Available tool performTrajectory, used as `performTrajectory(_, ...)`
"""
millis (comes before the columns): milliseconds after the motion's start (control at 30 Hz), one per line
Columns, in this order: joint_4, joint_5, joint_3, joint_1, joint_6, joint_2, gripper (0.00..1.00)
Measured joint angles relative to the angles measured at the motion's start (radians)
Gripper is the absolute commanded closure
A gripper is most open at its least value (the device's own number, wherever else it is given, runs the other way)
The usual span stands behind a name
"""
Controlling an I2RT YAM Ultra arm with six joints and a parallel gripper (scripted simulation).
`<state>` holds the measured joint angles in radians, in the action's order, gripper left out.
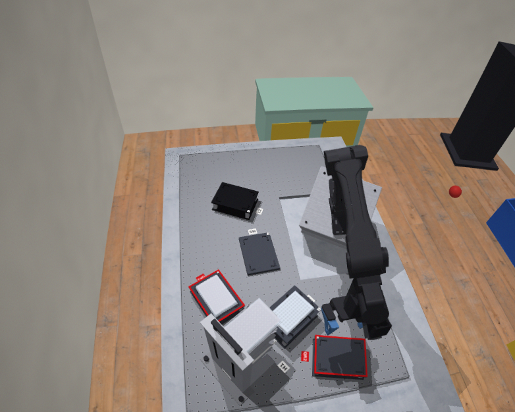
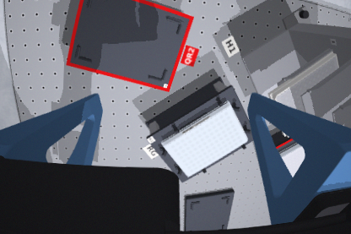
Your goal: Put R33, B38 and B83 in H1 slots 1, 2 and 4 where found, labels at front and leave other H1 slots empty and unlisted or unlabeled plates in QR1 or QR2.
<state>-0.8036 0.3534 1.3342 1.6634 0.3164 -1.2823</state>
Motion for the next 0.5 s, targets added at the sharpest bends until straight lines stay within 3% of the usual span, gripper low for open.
performTrajectory(133,-0.067,-0.014,0.109,0.007,0.056,-0.08,0.0)
performTrajectory(500,-0.241,-0.053,0.272,-0.006,0.217,-0.18,0.0)
